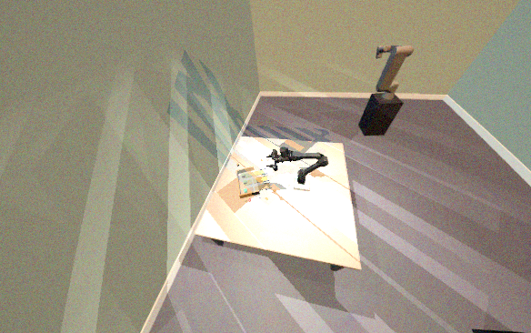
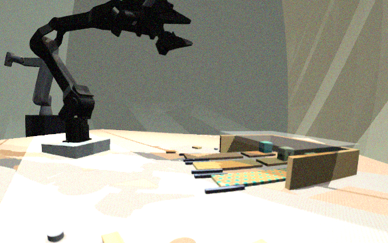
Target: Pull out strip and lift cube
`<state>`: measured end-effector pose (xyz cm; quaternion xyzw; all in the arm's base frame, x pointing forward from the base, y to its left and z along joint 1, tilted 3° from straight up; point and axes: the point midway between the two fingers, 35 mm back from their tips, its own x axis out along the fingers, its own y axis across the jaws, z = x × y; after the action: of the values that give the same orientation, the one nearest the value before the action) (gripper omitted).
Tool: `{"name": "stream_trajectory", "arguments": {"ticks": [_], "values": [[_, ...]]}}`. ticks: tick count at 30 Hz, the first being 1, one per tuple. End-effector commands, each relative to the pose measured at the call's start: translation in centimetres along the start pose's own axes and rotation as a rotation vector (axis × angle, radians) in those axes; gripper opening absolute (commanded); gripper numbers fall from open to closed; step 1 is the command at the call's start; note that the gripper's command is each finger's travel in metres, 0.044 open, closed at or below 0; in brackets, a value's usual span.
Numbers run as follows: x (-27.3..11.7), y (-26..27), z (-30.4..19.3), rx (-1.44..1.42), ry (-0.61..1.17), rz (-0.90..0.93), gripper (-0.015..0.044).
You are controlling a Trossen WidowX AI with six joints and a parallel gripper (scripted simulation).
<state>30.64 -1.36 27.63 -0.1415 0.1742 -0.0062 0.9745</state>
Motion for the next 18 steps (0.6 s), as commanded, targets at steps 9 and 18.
{"name": "stream_trajectory", "arguments": {"ticks": [9, 18], "values": [[4.0, 2.4, -8.6, 0.282, 0.299, 0.039, 0.04], [4.9, 1.8, -8.6, 0.26, 0.358, 0.037, 0.0321]]}}
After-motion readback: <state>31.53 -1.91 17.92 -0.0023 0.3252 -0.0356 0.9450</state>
